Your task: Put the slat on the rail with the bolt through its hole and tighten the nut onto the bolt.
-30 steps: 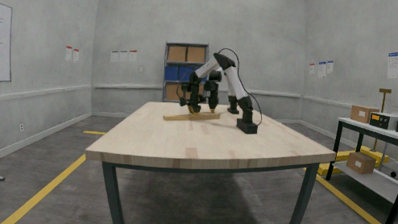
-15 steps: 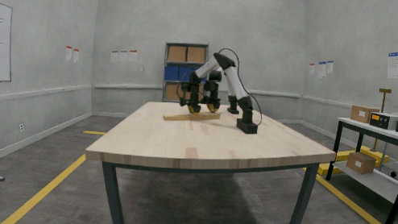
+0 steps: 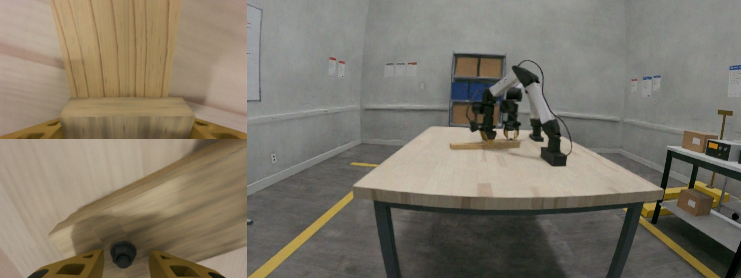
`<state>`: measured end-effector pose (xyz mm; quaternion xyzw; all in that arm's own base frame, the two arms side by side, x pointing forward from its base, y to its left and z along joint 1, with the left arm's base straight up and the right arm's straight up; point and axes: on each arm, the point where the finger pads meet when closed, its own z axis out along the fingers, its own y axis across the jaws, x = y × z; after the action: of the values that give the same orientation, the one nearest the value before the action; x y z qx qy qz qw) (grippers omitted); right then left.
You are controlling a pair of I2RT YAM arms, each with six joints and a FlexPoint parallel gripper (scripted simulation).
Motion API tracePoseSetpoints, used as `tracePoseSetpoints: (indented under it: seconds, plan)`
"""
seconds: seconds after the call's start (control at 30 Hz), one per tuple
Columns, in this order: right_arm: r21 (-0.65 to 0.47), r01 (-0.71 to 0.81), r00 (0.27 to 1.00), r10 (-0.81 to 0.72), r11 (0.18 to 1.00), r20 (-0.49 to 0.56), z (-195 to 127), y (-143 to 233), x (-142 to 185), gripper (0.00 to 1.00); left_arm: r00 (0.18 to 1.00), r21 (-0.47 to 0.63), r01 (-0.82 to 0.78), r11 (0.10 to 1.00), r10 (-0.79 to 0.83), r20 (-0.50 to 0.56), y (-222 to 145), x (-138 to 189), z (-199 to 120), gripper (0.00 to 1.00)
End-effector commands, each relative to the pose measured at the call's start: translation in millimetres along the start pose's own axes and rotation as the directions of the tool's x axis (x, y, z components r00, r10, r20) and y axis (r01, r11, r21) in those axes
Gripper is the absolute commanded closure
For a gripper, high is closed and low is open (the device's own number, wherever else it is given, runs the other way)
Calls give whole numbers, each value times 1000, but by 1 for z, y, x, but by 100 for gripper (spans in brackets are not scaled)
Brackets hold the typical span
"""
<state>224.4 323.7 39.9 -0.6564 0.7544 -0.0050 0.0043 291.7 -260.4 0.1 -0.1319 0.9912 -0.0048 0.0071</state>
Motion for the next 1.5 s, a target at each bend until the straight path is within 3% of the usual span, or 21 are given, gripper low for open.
tracePoseSetpoints:
  seconds: [0.0, 0.13, 0.2, 0.23, 0.27, 1.47]
  plan:
    - [1, 345, 938, -345, 939, 14, -9, 1, -3, 64, 1000, 17, 0, 1000, 0, 8, -4, -1, -5, 33]
    - [3, 550, 835, -550, 835, 13, -9, 1, -3, 64, 1000, 17, 0, 1000, 0, 8, -4, -1, -5, 33]
    - [3, 550, 835, -550, 835, 13, -9, 1, -3, 64, 1000, 17, 0, 1000, 0, 8, -4, -1, -5, 33]
    - [2, 664, 748, -664, 748, 13, -9, 1, -3, 64, 1000, 17, 0, 1000, 0, 8, -4, -1, -5, 33]
    - [1, 678, 735, -678, 735, 13, -9, 1, -3, 64, 1000, 17, 0, 1000, 0, 8, -4, -1, -5, 33]
    - [0, 678, 735, -678, 735, 13, -8, 1, -3, 64, 1000, 17, 0, 1000, 0, 8, -4, -1, -5, 33]
